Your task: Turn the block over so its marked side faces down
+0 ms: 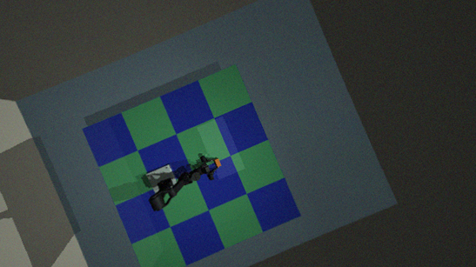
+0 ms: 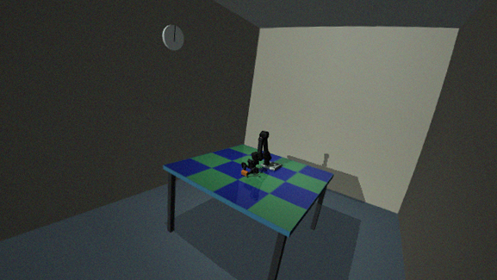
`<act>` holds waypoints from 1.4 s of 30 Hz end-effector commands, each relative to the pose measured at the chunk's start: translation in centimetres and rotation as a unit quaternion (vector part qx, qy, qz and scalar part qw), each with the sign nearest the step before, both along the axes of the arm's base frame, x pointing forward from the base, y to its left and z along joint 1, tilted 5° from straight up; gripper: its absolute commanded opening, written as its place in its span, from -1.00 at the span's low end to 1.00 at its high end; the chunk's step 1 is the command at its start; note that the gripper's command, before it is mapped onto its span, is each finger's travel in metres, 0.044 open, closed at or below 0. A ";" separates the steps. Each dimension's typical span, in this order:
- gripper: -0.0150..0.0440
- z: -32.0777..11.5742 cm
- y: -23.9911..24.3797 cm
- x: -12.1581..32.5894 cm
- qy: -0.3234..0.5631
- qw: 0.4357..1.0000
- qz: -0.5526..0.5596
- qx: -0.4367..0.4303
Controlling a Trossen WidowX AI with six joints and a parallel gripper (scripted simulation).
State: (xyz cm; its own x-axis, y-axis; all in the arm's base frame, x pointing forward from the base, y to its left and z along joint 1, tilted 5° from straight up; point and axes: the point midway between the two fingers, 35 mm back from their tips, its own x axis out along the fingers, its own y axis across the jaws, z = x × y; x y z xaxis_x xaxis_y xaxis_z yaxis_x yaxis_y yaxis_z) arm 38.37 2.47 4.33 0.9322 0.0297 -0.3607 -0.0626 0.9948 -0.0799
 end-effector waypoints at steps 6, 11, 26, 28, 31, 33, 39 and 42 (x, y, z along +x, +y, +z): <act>1.00 0.0 0.1 0.0 -0.001 1.000 0.003 -0.002; 1.00 0.0 0.1 0.0 -0.001 1.000 0.003 -0.002; 1.00 0.0 0.1 0.0 -0.001 1.000 0.003 -0.002; 1.00 0.0 0.1 0.0 -0.001 1.000 0.003 -0.002; 1.00 0.0 0.1 0.0 -0.001 1.000 0.003 -0.002; 1.00 0.0 0.1 0.0 -0.001 1.000 0.003 -0.002; 1.00 0.0 0.1 0.0 -0.001 1.000 0.003 -0.002; 1.00 0.1 0.2 0.6 0.027 1.000 0.001 -0.002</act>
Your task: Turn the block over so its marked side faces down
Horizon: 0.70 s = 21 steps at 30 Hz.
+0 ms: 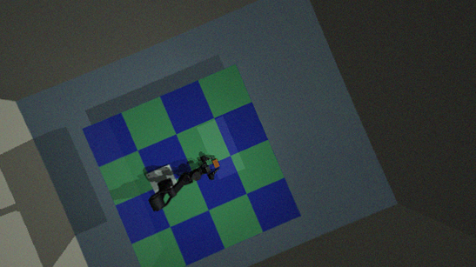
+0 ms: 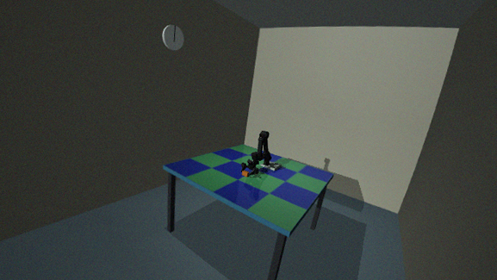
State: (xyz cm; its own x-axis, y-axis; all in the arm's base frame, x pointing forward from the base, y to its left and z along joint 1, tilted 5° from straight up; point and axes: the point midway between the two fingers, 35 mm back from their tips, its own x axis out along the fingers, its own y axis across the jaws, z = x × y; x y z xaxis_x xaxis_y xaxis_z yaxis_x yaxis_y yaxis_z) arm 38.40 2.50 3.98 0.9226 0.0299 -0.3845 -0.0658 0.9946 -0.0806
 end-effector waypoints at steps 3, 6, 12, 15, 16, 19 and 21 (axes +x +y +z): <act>1.00 1.1 0.4 1.2 0.071 0.997 -0.004 -0.003; 1.00 2.4 0.5 1.1 0.127 0.992 -0.008 -0.007; 1.00 6.4 0.4 -1.8 0.236 0.971 -0.018 -0.017; 1.00 7.0 0.4 -2.4 0.248 0.968 -0.020 -0.019; 1.00 7.0 0.4 -2.4 0.248 0.968 -0.020 -0.019; 1.00 7.0 0.4 -2.4 0.248 0.968 -0.020 -0.019; 1.00 7.0 0.4 -2.4 0.248 0.968 -0.020 -0.019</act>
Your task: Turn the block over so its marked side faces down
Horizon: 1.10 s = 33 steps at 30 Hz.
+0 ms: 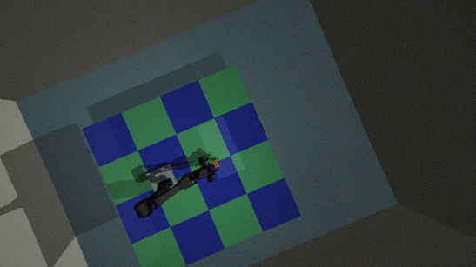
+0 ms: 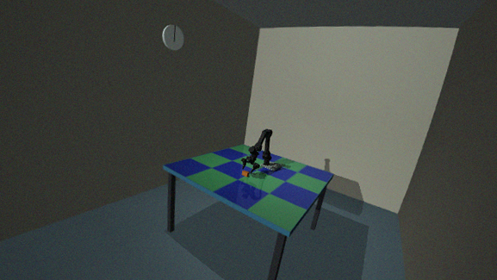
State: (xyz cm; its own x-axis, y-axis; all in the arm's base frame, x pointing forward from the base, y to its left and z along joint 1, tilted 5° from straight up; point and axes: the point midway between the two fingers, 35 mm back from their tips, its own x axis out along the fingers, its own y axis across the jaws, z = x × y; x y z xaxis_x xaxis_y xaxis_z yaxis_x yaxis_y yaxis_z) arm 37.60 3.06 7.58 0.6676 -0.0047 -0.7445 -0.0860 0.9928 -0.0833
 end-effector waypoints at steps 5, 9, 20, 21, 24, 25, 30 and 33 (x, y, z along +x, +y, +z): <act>1.00 3.4 -0.2 -1.6 0.029 1.000 -0.011 -0.003; 1.00 3.6 -0.1 -1.0 0.050 0.999 -0.013 -0.004; 1.00 5.4 0.2 1.8 0.209 0.977 -0.025 -0.015; 1.00 5.6 0.3 1.9 0.224 0.974 -0.026 -0.016; 1.00 6.0 0.3 2.2 0.266 0.963 -0.030 -0.020; 1.00 6.2 0.3 2.2 0.280 0.959 -0.031 -0.021; 1.00 6.7 0.3 2.2 0.329 0.943 -0.036 -0.025; 1.00 6.7 0.3 2.2 0.329 0.943 -0.036 -0.025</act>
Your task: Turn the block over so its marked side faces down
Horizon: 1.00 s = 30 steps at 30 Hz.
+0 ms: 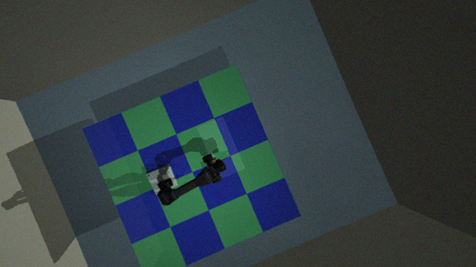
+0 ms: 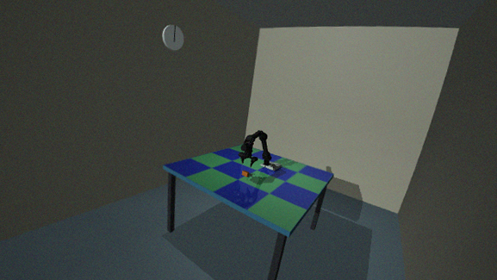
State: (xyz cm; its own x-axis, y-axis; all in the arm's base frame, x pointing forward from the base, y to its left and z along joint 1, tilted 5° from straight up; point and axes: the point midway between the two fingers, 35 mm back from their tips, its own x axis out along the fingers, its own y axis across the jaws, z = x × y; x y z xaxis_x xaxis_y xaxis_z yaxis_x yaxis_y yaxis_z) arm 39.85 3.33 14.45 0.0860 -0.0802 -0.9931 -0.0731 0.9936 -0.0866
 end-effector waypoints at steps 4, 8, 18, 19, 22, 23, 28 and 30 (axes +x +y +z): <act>1.00 -1.9 -0.1 0.1 0.014 1.000 -0.004 0.001; 1.00 -3.6 -0.2 0.2 0.014 1.000 -0.004 0.001; 1.00 -5.2 -0.4 0.3 0.014 1.000 -0.004 0.001; 1.00 -5.2 -0.4 0.3 0.014 1.000 -0.004 0.001; 1.00 -5.7 -0.4 0.3 0.014 1.000 -0.004 0.001; 1.00 -5.9 -0.4 0.3 0.014 1.000 -0.004 0.001; 1.00 -6.7 -0.5 0.4 0.014 1.000 -0.004 0.001; 1.00 -7.0 -0.5 0.4 0.014 1.000 -0.004 0.001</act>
State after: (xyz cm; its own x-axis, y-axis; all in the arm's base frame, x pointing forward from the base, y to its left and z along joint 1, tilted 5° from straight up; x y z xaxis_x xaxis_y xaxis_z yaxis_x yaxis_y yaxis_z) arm 40.29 2.81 8.30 0.0677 -0.0822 -0.9943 -0.0607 0.9944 -0.0863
